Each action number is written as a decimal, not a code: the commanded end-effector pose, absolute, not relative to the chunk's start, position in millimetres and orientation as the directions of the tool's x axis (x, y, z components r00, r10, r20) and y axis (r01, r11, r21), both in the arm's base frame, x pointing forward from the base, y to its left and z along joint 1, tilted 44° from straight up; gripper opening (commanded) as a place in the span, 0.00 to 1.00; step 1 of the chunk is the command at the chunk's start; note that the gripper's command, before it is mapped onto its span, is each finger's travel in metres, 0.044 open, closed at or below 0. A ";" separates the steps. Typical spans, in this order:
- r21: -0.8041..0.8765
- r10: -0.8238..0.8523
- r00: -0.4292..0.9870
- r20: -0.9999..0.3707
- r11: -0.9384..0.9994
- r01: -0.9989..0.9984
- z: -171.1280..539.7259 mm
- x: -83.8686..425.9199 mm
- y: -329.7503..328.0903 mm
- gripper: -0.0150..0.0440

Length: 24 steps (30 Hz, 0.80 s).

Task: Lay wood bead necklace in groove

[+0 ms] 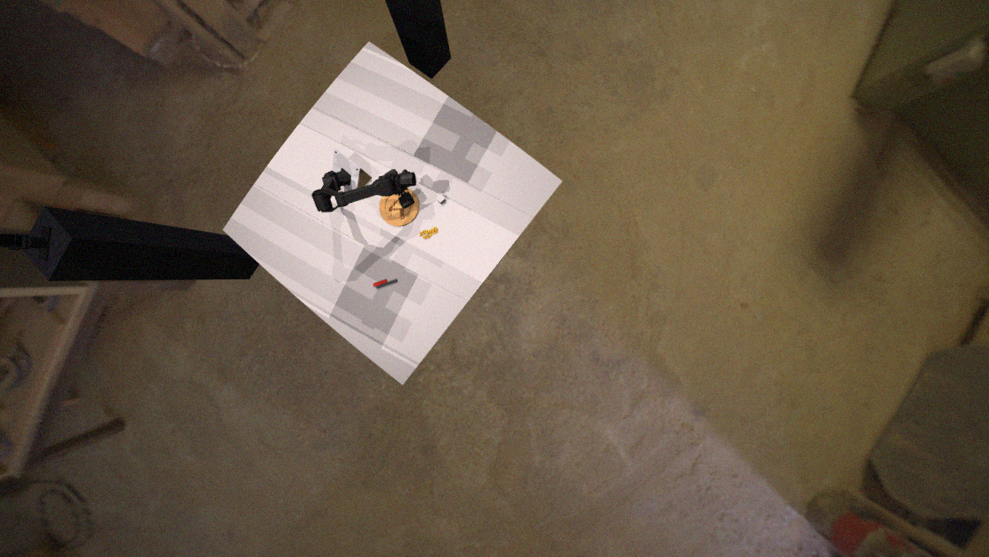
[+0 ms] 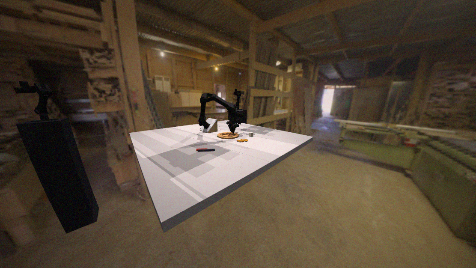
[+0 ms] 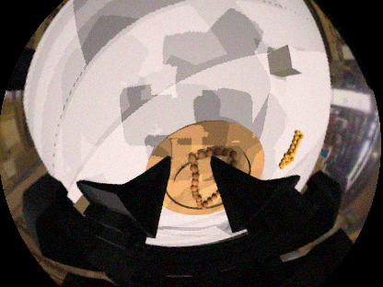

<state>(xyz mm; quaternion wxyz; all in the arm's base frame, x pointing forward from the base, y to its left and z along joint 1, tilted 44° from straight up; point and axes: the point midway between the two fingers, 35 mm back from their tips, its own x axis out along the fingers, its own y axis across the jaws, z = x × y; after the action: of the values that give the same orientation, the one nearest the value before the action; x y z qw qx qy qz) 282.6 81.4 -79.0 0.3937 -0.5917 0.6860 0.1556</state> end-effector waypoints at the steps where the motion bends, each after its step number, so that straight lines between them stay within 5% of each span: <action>1: -0.253 -0.689 0.010 -0.724 0.251 -0.934 -78.8 282.7 81.5 0.79; 6: -0.249 -0.692 0.007 -0.722 0.250 -0.936 -77.1 282.0 81.9 1.00; 24: -0.248 -0.690 0.006 -0.724 0.252 -0.935 -74.8 281.9 84.1 1.00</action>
<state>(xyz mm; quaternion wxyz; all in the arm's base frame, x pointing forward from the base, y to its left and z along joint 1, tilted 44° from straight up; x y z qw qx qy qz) 282.5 83.5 -74.6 0.3906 -0.5934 0.6863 0.1558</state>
